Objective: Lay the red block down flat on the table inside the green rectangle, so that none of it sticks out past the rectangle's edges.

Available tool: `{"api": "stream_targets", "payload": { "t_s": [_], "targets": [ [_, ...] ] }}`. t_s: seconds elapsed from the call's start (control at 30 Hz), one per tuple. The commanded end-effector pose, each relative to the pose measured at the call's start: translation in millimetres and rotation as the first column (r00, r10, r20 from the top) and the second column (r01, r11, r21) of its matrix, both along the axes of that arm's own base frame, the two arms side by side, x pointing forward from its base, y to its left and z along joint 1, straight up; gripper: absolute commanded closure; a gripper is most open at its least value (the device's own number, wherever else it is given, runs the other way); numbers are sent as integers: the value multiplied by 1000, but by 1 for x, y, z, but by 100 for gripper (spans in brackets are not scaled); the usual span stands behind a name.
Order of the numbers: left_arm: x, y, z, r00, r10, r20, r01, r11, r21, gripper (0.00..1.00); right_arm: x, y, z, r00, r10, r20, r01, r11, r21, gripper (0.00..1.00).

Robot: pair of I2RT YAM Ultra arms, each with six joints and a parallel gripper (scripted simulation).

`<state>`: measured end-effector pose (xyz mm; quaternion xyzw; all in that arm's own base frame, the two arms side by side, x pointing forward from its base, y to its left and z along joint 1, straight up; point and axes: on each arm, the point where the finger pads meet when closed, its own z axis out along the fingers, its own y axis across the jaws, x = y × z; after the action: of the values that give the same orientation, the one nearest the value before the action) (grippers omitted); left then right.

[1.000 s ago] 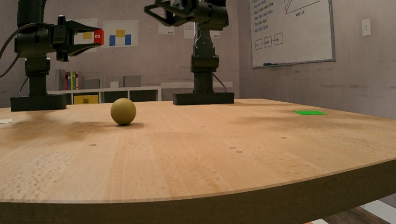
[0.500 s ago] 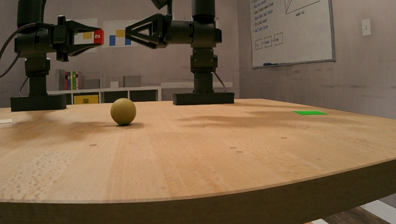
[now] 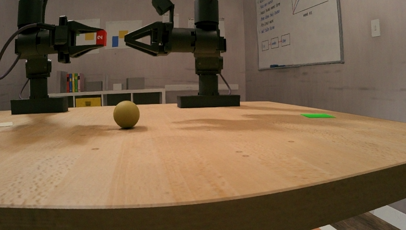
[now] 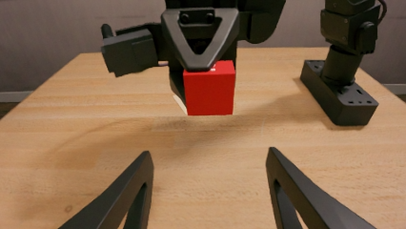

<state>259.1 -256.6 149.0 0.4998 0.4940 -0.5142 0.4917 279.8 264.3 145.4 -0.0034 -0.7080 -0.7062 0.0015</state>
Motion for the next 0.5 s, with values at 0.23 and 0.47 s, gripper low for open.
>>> {"api": "stream_targets", "payload": {
  "t_s": [0.23, 0.47],
  "targets": [
    [2, -10, 8, 1000, -13, 24, 13, 1000, -17, 36, -1, -1, 4, 1000, -3, 25, 3, 1000, 9, 73],
    [1, -25, 8, 1000, -13, 19, 13, 1000, -14, 36, -1, -1, 4, 1000, -3, 25, 3, 1000, 9, 73]
  ]
}}
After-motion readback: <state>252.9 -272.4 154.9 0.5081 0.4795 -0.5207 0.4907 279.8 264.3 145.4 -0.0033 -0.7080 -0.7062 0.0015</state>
